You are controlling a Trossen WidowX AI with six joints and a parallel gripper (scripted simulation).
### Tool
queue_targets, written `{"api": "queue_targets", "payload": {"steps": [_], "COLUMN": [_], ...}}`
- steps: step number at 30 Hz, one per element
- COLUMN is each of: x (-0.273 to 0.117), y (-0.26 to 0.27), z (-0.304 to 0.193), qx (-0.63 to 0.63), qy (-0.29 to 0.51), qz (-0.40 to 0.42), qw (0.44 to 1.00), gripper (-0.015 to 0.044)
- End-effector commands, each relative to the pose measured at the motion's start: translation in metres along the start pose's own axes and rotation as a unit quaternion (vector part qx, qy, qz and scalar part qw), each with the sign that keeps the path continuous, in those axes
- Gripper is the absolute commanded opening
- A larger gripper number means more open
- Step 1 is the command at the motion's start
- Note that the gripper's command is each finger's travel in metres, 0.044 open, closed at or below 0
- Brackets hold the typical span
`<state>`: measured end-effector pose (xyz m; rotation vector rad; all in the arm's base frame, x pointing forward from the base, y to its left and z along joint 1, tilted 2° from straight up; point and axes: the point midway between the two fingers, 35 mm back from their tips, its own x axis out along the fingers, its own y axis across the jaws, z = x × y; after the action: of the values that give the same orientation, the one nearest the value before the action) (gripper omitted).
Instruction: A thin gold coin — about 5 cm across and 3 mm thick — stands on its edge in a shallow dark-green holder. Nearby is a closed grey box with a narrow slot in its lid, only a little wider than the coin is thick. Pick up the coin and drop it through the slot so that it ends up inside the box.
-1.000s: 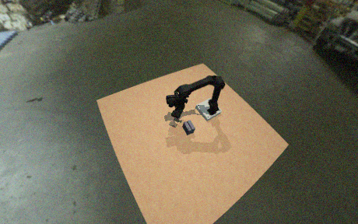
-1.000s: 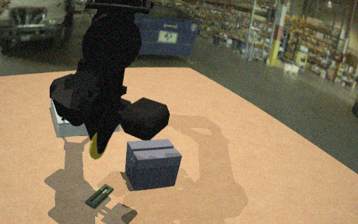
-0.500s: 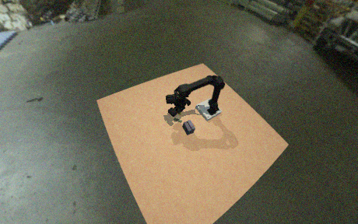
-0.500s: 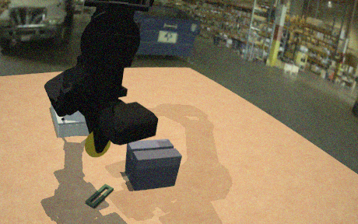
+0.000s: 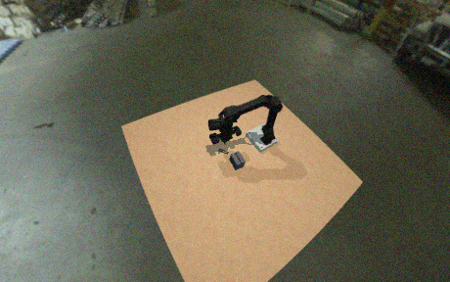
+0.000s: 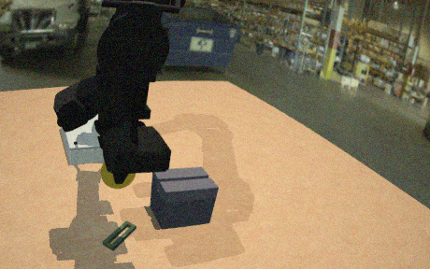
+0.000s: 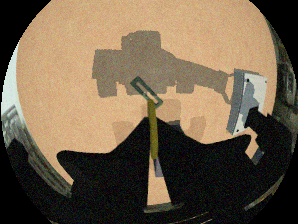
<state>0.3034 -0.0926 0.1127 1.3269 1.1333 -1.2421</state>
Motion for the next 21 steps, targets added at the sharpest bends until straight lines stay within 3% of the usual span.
{"api": "queue_targets", "payload": {"steps": [1,21], "x": [0.0,0.0], "y": [-0.002,-0.013], "z": [-0.007,-0.058], "qx": [0.003,0.003], "qy": [-0.001,0.001], "qz": [-0.002,-0.003], "qw": [1.0,1.0], "gripper": [0.0,0.0]}}
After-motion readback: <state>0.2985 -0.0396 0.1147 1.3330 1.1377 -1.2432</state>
